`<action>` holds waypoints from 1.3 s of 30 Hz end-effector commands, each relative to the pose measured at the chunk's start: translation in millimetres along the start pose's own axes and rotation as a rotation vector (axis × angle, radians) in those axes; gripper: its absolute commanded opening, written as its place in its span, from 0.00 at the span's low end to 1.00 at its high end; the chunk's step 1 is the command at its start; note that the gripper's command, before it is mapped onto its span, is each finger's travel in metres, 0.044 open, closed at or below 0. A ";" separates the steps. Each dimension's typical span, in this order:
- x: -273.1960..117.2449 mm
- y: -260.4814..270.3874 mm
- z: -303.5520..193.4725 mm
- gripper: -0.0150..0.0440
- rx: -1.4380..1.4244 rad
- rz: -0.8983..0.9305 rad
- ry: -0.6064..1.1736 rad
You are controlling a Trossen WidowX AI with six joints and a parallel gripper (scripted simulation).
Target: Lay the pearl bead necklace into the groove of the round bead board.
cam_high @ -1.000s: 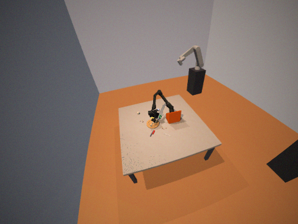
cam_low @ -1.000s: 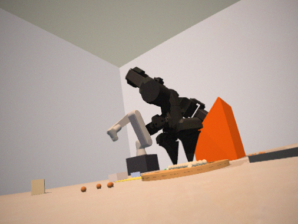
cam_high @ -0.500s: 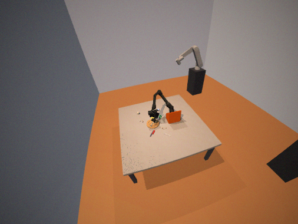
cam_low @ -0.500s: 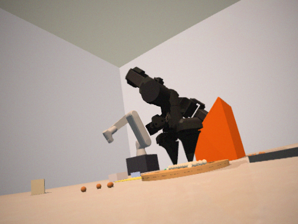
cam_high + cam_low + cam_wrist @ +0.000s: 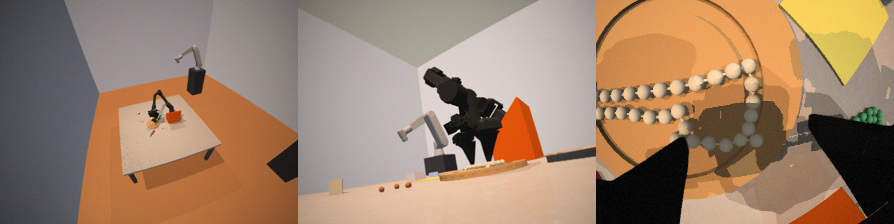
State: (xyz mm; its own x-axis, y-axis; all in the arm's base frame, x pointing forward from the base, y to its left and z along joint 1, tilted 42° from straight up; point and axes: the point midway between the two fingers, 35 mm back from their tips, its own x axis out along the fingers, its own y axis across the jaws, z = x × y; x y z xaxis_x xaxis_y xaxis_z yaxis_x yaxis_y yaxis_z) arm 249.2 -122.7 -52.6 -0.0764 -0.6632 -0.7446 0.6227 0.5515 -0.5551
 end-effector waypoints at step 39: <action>-32.8 4.8 40.1 0.46 -1.732 0.000 -0.007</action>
State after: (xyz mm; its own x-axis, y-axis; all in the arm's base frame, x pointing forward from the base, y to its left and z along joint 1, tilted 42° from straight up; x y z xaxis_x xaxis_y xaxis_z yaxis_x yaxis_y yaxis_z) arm 283.1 -119.2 -18.9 -0.0771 -0.6637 -0.7440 -0.8484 0.4357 -0.3007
